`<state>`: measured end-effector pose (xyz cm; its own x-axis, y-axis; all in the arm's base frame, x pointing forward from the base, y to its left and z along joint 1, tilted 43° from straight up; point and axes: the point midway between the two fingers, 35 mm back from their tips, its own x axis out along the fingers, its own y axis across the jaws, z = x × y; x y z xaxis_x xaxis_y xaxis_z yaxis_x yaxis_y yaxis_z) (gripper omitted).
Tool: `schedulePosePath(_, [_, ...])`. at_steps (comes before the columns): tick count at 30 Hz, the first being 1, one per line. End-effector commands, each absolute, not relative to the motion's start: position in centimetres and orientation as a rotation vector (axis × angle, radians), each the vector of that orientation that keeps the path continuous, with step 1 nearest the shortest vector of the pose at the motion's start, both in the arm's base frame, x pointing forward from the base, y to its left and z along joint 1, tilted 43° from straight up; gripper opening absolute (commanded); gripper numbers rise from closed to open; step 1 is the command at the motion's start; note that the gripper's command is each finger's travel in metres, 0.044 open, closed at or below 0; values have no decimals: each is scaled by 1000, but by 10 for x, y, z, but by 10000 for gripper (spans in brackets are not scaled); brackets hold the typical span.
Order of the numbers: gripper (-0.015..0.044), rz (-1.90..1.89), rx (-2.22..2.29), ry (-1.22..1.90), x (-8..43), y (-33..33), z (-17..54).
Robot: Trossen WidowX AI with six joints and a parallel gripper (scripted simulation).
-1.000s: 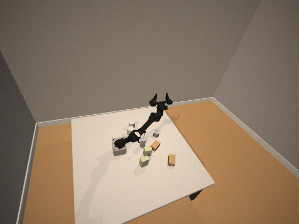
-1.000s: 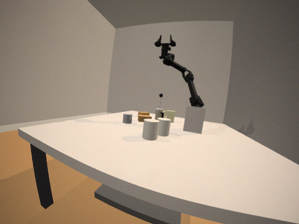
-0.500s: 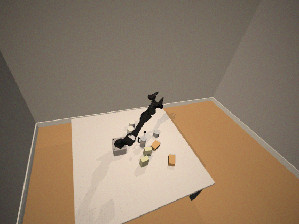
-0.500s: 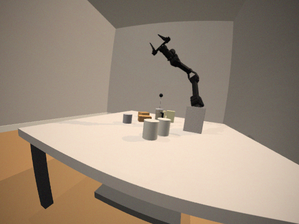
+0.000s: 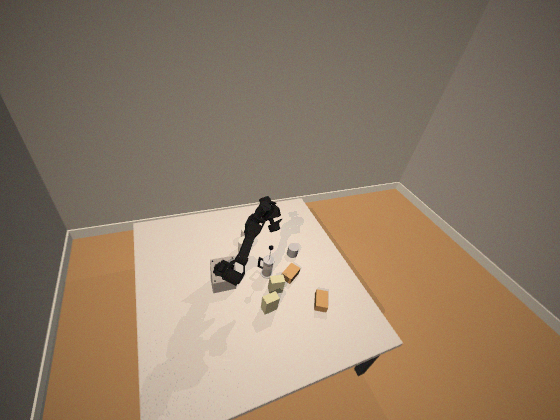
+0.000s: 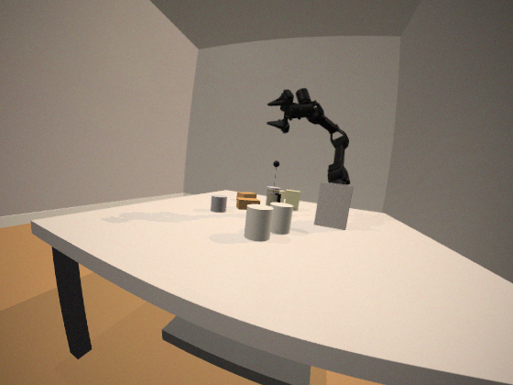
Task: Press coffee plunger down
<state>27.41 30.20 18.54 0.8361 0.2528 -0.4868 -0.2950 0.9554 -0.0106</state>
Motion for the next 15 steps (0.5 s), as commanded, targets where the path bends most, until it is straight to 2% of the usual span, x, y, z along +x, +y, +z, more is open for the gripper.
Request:
schedulePosePath(1, [440, 108, -403, 521, 247, 237, 153])
schedulePosePath(6, [440, -48, -751, 477, 220, 173, 140])
schedulePosePath(15, [440, -53, -766, 475, 222, 147, 112])
